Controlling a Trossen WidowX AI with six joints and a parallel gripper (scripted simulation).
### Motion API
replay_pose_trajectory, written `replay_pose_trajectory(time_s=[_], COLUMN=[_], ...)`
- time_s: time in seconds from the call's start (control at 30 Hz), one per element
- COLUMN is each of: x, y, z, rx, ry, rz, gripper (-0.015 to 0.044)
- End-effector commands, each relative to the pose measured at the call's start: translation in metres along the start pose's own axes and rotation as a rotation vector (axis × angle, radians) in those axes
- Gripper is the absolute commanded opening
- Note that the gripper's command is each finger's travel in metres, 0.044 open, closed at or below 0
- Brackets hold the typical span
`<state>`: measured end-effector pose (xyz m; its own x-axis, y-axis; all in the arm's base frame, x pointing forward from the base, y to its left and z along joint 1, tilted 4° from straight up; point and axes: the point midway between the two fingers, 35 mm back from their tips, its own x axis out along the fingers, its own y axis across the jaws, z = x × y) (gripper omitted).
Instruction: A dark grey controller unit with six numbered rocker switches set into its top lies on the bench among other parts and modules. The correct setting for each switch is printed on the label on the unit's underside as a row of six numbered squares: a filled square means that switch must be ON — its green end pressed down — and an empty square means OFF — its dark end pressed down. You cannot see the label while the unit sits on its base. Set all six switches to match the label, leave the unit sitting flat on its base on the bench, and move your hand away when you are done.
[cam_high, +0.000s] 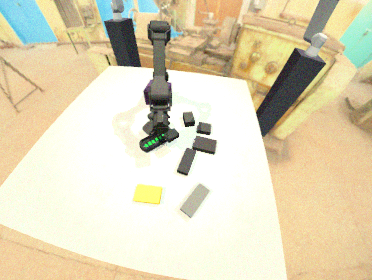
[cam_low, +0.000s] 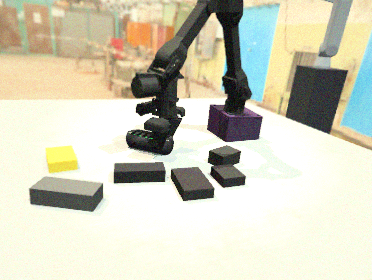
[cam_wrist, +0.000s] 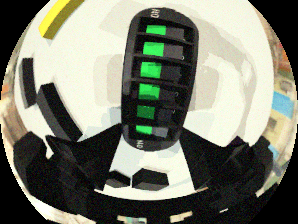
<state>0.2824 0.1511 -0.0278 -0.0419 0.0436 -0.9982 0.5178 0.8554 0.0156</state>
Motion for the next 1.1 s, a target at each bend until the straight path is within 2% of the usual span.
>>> replay_pose_trajectory(time_s=[0.0,0.17,0.57,0.63,0.73,1.03,1.07], x=[-0.003,-0.003,0.000,-0.011,-0.048,-0.051,-0.053], y=[0.011,0.011,0.000,0.000,-0.003,-0.004,-0.003], z=[0.002,0.002,0.000,0.000,-0.001,-0.001,-0.001], rx=[-0.008,-0.008,0.000,-0.002,-0.007,-0.008,-0.008], ry=[-0.008,-0.008,0.000,-0.002,-0.007,-0.008,-0.008], rz=[0.037,0.037,0.000,0.008,0.034,0.036,0.036], gripper=[0.0000,0.0000,0.0315,0.0368,0.0440,0.0440,0.0414])
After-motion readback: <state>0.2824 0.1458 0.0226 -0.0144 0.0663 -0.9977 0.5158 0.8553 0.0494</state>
